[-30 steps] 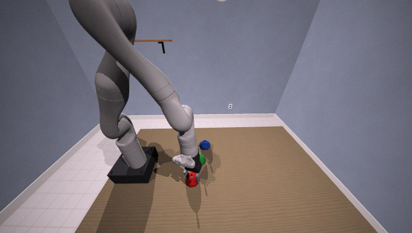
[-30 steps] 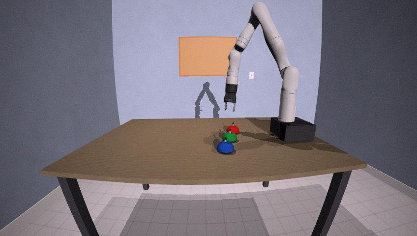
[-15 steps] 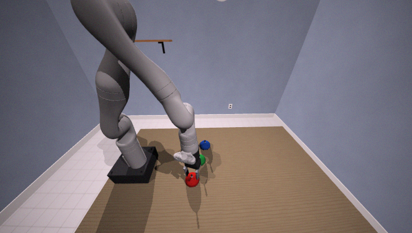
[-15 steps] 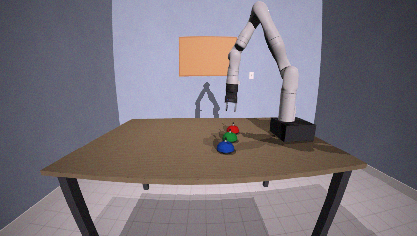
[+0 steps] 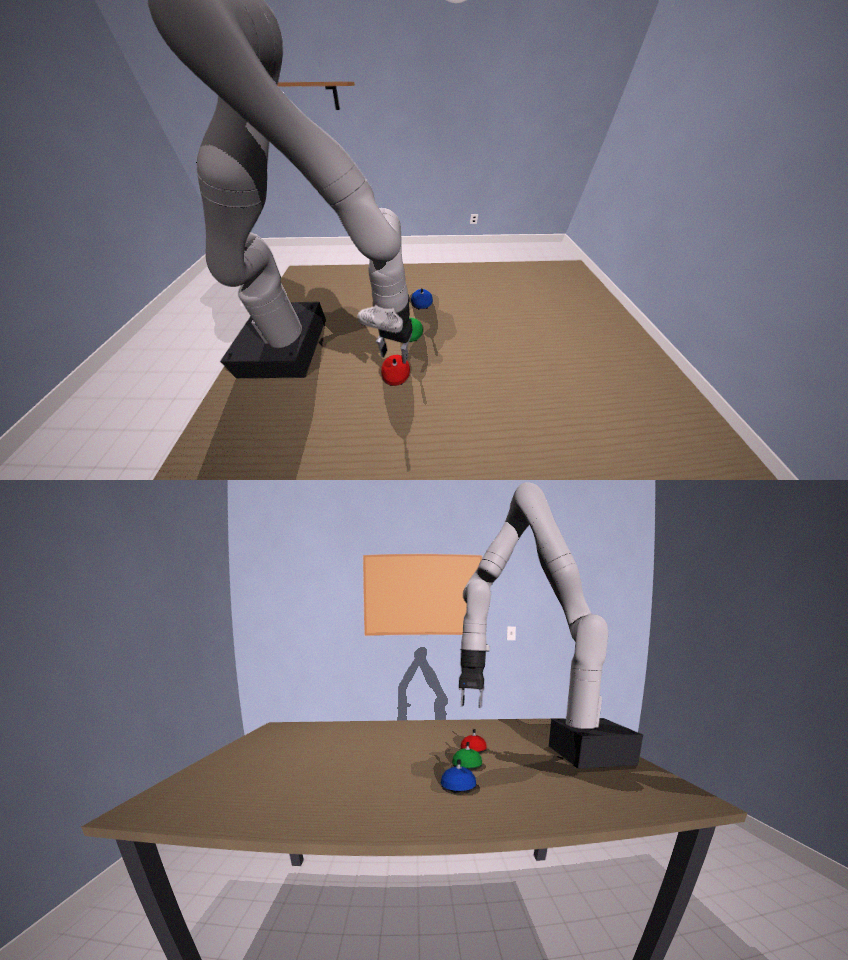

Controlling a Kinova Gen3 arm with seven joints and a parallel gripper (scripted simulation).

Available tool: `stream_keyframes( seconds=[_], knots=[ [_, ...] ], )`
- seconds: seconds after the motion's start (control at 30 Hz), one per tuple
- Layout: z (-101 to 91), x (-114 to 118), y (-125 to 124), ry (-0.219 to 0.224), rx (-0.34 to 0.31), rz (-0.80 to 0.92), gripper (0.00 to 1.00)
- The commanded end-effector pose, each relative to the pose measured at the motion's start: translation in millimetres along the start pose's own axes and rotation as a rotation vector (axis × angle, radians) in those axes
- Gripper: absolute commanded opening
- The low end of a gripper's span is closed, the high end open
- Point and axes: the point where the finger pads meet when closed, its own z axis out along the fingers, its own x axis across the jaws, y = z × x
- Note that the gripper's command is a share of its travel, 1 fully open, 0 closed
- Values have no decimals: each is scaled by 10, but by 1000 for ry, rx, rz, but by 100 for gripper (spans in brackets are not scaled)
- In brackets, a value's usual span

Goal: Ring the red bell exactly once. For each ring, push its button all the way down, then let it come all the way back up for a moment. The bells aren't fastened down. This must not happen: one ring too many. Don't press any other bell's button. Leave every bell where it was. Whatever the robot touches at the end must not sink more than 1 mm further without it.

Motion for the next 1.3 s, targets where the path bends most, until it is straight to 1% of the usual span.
stream_keyframes(
  seconds=[0.0, 0.03, 0.13, 0.17, 0.43, 1.27],
  knots=[
    [-5, -6, 3, -2, 0, -1, 100],
    [-9, 23, 41, 6, -2, -5, 100],
    [-9, 23, 41, 6, -2, -5, 100],
    [-12, 50, 74, 13, -5, -8, 100],
    [-18, 92, 128, 25, -8, -14, 100],
    [-28, 158, 208, 42, -13, -22, 100]
  ],
)
